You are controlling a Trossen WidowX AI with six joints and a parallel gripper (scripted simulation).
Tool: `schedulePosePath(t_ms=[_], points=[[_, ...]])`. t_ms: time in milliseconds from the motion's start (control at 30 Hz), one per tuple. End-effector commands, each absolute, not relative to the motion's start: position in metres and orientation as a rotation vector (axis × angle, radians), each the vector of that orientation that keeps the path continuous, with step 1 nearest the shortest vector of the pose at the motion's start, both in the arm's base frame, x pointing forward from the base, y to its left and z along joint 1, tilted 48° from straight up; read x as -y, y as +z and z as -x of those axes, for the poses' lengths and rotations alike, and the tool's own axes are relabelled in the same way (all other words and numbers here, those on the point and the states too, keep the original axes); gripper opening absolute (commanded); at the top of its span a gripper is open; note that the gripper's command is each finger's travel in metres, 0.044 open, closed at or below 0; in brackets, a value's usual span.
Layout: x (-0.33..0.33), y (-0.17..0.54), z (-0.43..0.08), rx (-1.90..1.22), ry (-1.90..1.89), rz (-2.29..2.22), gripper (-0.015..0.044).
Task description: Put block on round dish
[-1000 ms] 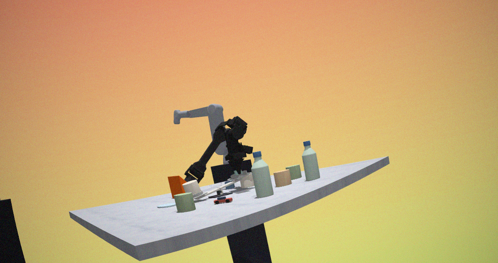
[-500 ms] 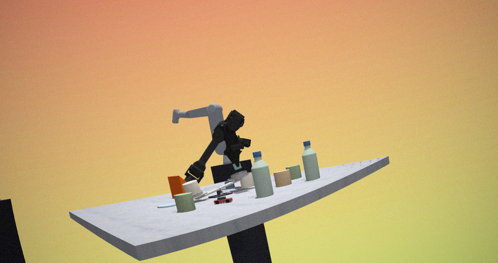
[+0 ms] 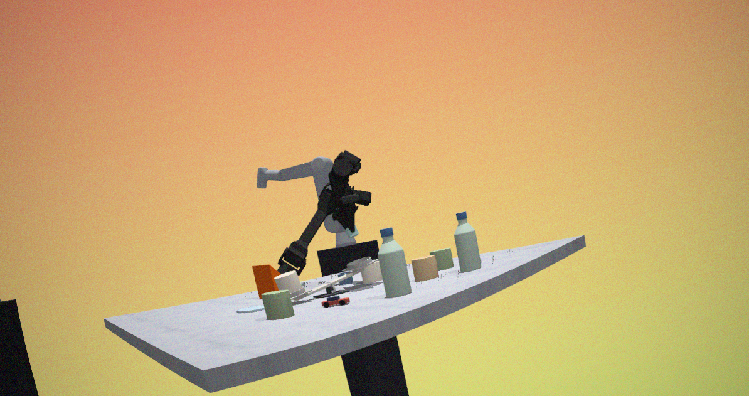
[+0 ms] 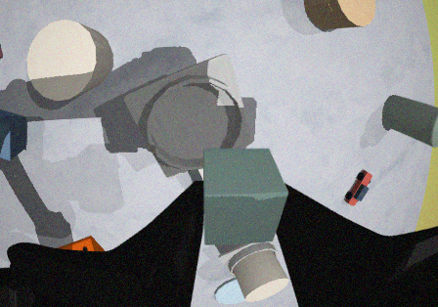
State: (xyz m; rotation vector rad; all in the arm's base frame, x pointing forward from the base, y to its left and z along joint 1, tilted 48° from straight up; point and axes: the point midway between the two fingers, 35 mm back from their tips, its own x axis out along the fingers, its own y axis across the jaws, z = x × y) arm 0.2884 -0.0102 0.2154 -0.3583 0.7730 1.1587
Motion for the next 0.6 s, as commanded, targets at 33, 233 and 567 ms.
schedulePosePath(t_ms=[33, 233, 567], points=[[0.028, 0.198, -0.298, -0.791, 1.155, 0.364, 0.0000], [0.050, 0.173, -0.308, -0.810, 1.159, 0.368, 0.0000], [0.086, 0.127, -0.317, -0.837, 1.176, 0.373, 0.0000]])
